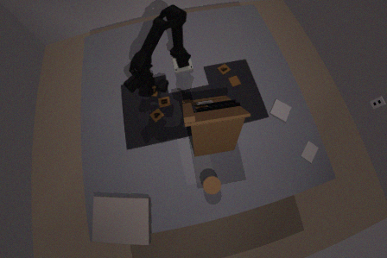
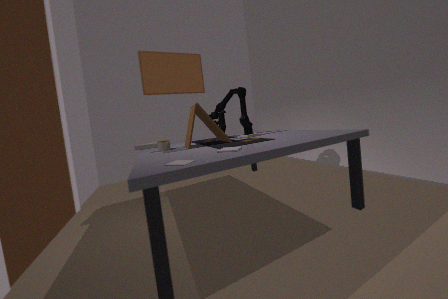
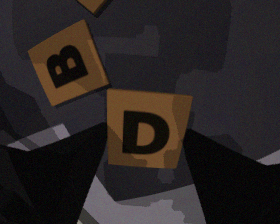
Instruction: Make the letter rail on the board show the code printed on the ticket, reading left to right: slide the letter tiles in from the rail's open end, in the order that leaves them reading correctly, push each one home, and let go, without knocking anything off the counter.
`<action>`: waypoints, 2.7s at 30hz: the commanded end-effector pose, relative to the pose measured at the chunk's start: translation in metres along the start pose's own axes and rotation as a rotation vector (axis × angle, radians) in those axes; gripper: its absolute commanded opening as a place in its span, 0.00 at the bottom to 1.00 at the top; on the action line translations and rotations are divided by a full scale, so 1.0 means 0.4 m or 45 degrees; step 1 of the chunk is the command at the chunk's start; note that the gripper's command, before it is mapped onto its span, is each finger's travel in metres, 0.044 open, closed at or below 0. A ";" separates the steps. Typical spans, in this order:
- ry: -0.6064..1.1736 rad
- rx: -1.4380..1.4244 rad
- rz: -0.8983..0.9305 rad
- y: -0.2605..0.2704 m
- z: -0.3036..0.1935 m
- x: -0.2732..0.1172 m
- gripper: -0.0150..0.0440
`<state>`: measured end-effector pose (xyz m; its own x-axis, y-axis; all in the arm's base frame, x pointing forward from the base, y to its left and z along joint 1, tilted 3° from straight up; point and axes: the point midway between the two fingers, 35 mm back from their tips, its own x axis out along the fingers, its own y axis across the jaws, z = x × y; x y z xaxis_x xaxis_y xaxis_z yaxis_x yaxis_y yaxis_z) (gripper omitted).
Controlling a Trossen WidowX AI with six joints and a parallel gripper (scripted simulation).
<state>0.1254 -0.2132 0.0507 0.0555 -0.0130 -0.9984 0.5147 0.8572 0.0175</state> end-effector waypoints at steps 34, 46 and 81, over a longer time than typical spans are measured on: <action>-0.447 -0.095 -0.308 0.093 0.232 -0.195 0.25; -0.718 -0.104 -0.360 0.183 0.314 -0.318 0.25; -1.432 -0.078 -0.036 0.564 0.349 -0.689 0.25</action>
<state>0.3399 -0.1039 0.3264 0.7692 -0.4897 -0.4106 0.5062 0.8590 -0.0763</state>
